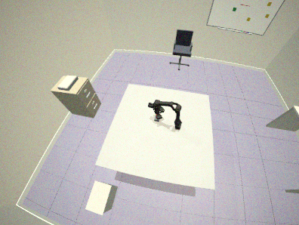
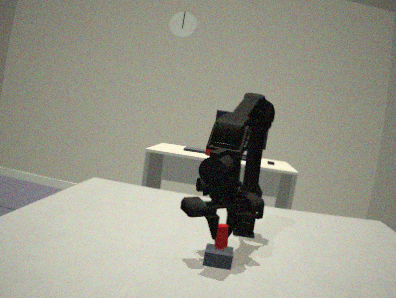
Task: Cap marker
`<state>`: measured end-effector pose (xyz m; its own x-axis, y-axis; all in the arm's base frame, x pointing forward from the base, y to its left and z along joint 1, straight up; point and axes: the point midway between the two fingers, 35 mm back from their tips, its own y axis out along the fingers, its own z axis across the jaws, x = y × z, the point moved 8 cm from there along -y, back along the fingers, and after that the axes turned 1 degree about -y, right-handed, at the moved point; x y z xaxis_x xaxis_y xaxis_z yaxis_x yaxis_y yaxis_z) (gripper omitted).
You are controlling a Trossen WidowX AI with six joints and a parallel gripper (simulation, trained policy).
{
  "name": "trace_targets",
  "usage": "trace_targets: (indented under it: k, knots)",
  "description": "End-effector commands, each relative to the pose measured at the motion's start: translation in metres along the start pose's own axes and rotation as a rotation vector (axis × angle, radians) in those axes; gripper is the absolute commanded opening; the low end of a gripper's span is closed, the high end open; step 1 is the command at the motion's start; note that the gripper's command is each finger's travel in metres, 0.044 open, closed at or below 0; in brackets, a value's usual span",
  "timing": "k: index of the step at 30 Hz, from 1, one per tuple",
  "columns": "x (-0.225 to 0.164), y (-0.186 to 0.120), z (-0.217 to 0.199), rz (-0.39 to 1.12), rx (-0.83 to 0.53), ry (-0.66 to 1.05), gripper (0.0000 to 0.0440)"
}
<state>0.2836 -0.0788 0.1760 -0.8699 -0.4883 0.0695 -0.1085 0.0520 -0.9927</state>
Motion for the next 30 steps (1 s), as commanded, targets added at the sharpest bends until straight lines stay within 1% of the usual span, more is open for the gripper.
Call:
trace_targets:
  k: [1,30]
  knots:
    - [0.0028,0.0176,0.0053,-0.050,-0.005,-0.002,0.0045]
    - [0.0034,0.0185,0.0065,-0.051,0.003,-0.010,0.0080]
